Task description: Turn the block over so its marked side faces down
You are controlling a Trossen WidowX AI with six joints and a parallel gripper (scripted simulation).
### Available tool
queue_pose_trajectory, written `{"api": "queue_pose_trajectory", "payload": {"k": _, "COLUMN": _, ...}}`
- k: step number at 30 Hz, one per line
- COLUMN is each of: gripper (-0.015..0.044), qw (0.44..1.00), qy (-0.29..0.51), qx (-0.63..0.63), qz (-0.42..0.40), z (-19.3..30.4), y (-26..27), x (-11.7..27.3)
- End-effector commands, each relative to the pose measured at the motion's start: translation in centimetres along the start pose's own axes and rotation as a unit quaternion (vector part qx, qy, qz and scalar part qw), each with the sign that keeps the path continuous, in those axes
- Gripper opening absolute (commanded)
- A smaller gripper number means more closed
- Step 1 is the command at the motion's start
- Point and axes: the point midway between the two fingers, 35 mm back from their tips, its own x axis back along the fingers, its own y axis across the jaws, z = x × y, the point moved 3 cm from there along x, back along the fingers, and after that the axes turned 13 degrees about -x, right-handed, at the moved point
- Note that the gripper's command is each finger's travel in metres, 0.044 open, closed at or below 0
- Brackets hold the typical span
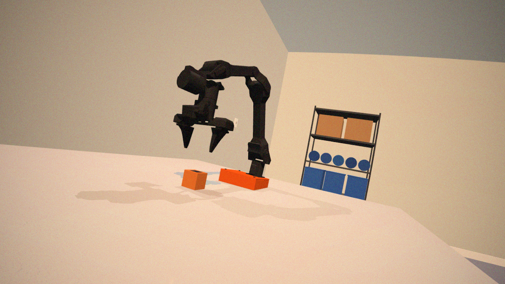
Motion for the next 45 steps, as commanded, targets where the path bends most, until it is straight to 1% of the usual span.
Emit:
{"api": "queue_pose_trajectory", "payload": {"k": 1, "gripper": 0.0440, "qw": 1.000, "qy": 0.012, "qx": -0.011, "qz": 0.024, "z": 1.0, "y": -0.1, "x": 0.1}}
{"api": "queue_pose_trajectory", "payload": {"k": 5, "gripper": 0.0440, "qw": 1.000, "qy": 0.012, "qx": -0.011, "qz": 0.024, "z": 1.0, "y": 0.0, "x": -0.1}}
{"api": "queue_pose_trajectory", "payload": {"k": 8, "gripper": 0.0440, "qw": 1.000, "qy": 0.012, "qx": -0.011, "qz": 0.024, "z": 1.0, "y": -0.1, "x": -2.6}}
{"api": "queue_pose_trajectory", "payload": {"k": 10, "gripper": 0.0440, "qw": 1.000, "qy": 0.012, "qx": -0.011, "qz": 0.024, "z": 1.1, "y": -0.2, "x": -3.4}}
{"api": "queue_pose_trajectory", "payload": {"k": 16, "gripper": 0.0440, "qw": 1.000, "qy": 0.012, "qx": -0.011, "qz": 0.024, "z": 1.1, "y": -0.1, "x": -3.5}}
{"api": "queue_pose_trajectory", "payload": {"k": 19, "gripper": 0.0440, "qw": 1.000, "qy": 0.012, "qx": -0.011, "qz": 0.024, "z": 1.1, "y": -0.1, "x": -4.8}}
{"api": "queue_pose_trajectory", "payload": {"k": 27, "gripper": 0.0440, "qw": 1.000, "qy": 0.012, "qx": -0.011, "qz": 0.024, "z": 1.1, "y": -0.1, "x": -5.0}}
{"api": "queue_pose_trajectory", "payload": {"k": 45, "gripper": 0.0440, "qw": 1.000, "qy": 0.012, "qx": -0.011, "qz": 0.024, "z": 1.2, "y": -0.3, "x": -7.9}}
